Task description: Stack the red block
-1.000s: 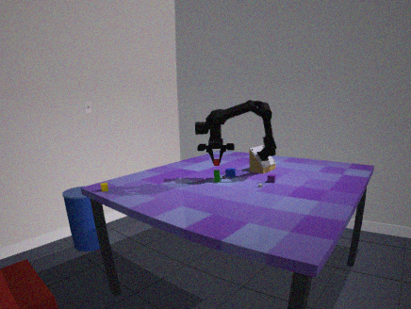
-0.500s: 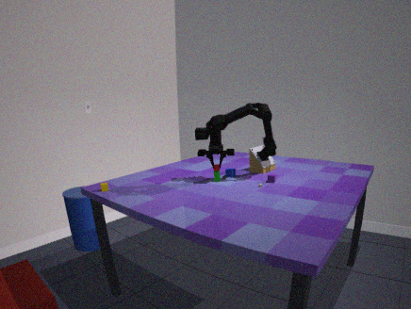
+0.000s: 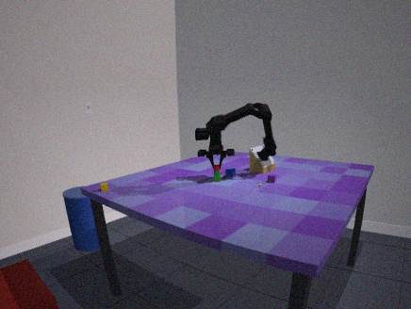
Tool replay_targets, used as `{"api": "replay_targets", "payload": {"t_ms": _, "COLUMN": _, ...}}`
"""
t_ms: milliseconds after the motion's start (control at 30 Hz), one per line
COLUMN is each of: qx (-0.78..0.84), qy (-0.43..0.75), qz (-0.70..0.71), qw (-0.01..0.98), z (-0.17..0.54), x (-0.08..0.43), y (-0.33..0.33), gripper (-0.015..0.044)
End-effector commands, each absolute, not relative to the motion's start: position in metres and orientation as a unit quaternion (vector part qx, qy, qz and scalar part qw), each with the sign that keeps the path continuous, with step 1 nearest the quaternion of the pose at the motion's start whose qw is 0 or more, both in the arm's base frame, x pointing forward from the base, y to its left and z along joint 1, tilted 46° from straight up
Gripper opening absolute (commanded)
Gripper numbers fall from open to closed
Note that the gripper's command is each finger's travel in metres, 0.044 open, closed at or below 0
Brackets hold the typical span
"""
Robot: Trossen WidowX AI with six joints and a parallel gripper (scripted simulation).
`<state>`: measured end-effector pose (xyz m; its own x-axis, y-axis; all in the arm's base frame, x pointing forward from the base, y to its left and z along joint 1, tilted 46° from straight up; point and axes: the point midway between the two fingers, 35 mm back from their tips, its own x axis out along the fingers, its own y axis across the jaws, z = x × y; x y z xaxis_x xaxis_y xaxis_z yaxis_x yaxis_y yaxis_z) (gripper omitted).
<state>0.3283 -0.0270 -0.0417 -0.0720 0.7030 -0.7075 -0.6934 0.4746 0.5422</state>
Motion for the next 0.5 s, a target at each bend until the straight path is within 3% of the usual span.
{"api": "replay_targets", "payload": {"t_ms": 0, "qx": 0.006, "qy": 0.523, "qz": 0.512, "qw": 0.682, "z": -0.0422, "x": 0.3285, "y": -0.0261, "gripper": 0.0000}}
{"api": "replay_targets", "payload": {"t_ms": 333, "qx": 0.006, "qy": 0.523, "qz": 0.512, "qw": 0.682, "z": -0.0393, "x": 0.3292, "y": -0.0292, "gripper": 0.0000}}
{"api": "replay_targets", "payload": {"t_ms": 467, "qx": 0.005, "qy": 0.523, "qz": 0.512, "qw": 0.681, "z": -0.0417, "x": 0.3285, "y": -0.0272, "gripper": 0.0105}}
